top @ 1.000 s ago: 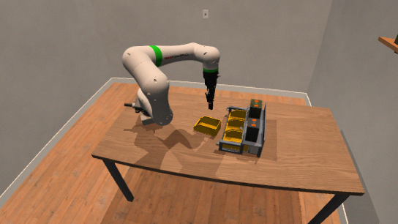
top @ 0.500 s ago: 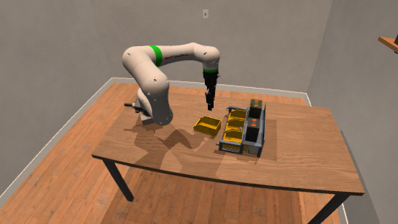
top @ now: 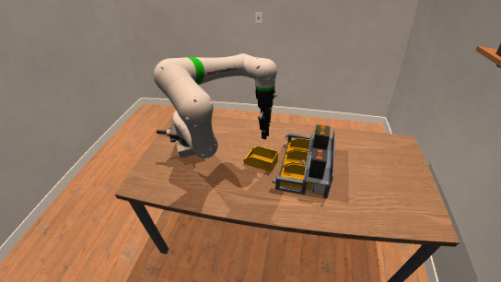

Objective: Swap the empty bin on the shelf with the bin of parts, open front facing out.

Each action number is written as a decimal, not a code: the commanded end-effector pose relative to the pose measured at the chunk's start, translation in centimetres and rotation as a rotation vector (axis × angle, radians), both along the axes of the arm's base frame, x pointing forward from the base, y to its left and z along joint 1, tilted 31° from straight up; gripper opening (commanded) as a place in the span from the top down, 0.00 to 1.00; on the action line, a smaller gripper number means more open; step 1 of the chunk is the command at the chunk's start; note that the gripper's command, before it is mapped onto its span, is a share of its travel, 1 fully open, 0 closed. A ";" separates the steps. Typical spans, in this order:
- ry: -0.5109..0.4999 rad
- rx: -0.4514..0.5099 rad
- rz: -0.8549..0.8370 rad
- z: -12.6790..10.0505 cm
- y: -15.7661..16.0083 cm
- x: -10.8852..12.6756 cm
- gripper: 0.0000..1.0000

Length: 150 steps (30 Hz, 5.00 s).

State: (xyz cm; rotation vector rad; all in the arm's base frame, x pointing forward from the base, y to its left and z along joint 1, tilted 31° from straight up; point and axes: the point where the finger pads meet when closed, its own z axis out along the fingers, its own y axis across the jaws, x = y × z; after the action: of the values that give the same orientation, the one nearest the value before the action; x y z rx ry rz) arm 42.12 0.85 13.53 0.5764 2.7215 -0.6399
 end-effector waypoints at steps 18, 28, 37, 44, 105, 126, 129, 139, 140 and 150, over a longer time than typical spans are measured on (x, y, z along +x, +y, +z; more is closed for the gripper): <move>-0.001 0.000 0.001 0.0 0.0 0.1 0.76; -0.001 0.001 0.001 -0.8 -0.4 0.2 0.76; -0.001 0.001 0.001 -1.8 -1.0 0.4 0.76; -0.001 0.001 0.001 -3.1 -1.6 0.6 0.76; -0.001 0.001 0.001 -5.8 -3.1 1.2 0.76; -0.001 0.001 0.001 -5.9 -3.1 1.2 0.76; -0.001 0.001 0.001 -6.0 -3.2 1.2 0.76; -0.001 0.001 0.001 -6.7 -3.6 1.4 0.76; -0.001 0.001 0.001 -6.8 -3.6 1.4 0.76; -0.001 0.001 0.001 -7.9 -4.2 1.6 0.76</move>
State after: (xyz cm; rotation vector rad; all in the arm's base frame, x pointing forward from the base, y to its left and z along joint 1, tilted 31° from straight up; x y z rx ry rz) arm 43.67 -3.35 5.67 0.5768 2.7219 -0.6395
